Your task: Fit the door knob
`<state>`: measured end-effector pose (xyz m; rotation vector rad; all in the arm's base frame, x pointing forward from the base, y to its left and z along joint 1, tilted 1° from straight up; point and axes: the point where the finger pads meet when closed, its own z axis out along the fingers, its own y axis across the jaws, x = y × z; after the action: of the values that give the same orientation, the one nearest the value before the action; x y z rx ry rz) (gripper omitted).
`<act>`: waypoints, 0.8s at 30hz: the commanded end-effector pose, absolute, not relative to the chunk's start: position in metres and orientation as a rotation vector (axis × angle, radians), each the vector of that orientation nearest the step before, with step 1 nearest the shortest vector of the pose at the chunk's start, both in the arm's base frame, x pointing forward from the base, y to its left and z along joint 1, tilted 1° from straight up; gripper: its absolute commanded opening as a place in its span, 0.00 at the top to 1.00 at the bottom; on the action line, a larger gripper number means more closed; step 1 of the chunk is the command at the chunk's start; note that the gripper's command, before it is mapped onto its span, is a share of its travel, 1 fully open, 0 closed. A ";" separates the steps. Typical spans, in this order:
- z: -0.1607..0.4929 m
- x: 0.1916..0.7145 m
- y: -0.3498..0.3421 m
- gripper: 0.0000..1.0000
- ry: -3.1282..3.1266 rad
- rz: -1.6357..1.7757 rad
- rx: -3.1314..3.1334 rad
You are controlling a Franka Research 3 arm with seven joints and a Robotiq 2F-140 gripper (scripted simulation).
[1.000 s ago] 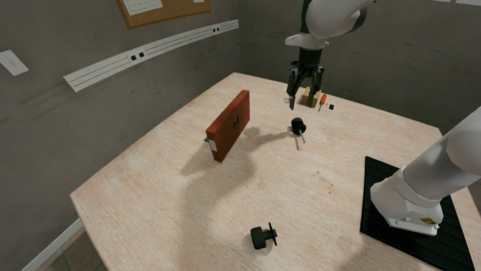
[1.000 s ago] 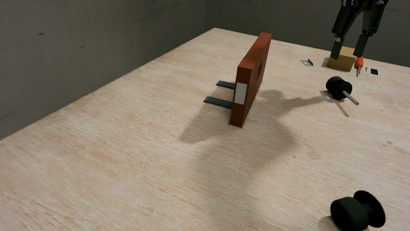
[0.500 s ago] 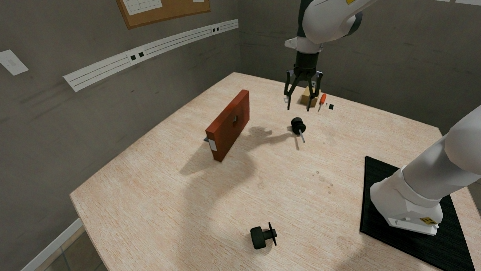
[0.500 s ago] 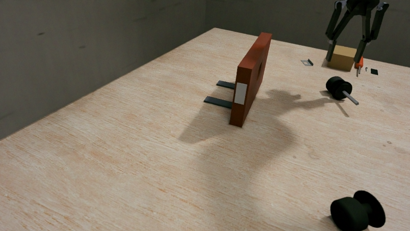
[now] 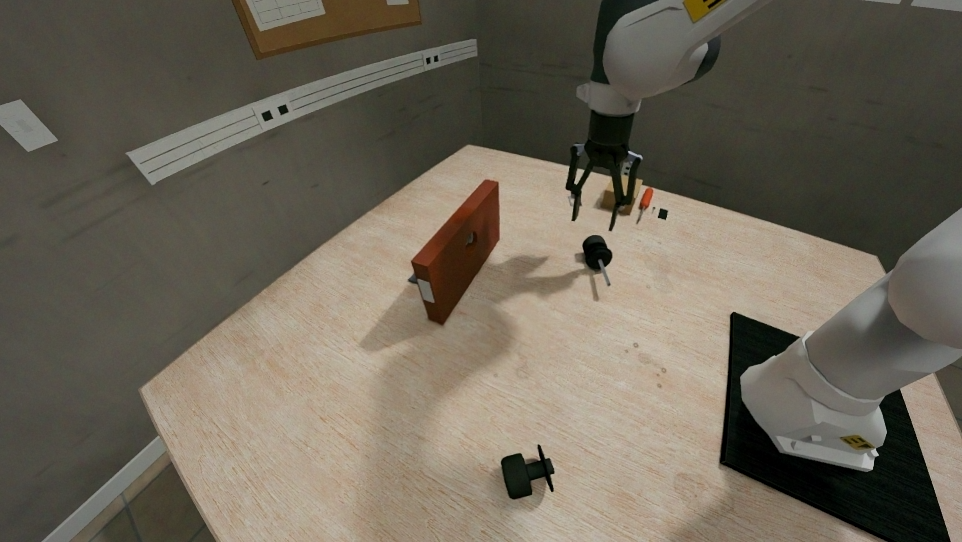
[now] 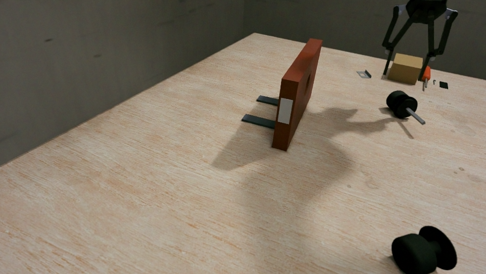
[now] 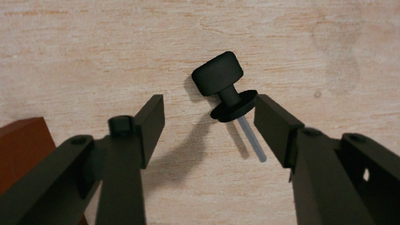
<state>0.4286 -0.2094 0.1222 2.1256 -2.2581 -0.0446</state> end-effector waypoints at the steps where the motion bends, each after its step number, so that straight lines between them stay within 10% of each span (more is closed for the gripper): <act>1: 0.119 0.432 -0.211 0.43 -2.497 0.003 1.774; 24: 0.108 0.436 -0.210 0.43 -2.883 0.111 1.043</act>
<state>0.4341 -0.2086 0.1096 1.4098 -2.7578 0.0472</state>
